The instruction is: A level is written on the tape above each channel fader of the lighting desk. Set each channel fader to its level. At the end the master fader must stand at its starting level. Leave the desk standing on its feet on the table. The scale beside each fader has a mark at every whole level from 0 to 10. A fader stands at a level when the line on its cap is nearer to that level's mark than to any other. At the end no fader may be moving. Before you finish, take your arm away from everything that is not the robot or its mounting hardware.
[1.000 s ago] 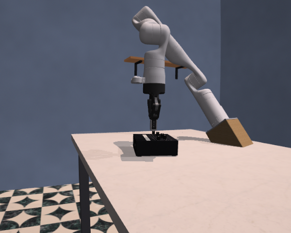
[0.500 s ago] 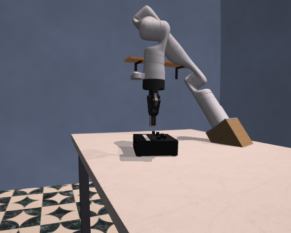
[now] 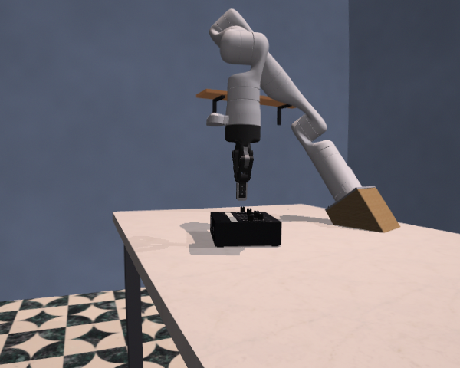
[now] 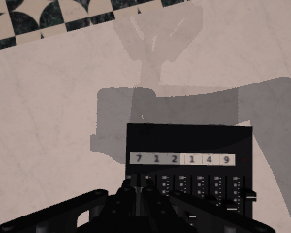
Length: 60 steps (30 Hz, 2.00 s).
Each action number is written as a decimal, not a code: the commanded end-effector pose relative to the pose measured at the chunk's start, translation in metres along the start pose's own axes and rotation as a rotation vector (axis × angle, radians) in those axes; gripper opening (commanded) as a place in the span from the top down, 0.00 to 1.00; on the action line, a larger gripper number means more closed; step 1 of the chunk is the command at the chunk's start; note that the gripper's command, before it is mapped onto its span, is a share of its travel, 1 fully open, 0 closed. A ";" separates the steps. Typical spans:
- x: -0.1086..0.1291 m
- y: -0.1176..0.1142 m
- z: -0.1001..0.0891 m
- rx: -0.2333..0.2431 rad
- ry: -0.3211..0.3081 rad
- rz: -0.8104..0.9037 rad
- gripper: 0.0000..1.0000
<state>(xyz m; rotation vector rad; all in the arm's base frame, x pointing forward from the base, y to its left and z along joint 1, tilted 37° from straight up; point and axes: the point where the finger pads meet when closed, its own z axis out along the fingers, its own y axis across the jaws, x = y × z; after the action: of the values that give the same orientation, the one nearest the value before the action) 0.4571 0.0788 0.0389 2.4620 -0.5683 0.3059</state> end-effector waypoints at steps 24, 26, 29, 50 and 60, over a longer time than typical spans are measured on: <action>0.010 -0.005 -0.005 0.038 0.012 0.059 1.00; 0.010 -0.005 -0.005 0.038 0.012 0.059 1.00; 0.013 -0.006 -0.006 0.049 0.015 0.076 1.00; 0.044 -0.016 -0.022 0.162 0.041 0.255 1.00; 0.064 -0.022 -0.034 0.236 0.053 0.369 1.00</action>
<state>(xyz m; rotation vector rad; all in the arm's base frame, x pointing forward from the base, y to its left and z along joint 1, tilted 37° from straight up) 0.5189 0.0926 0.0723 2.5472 -1.0095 0.6018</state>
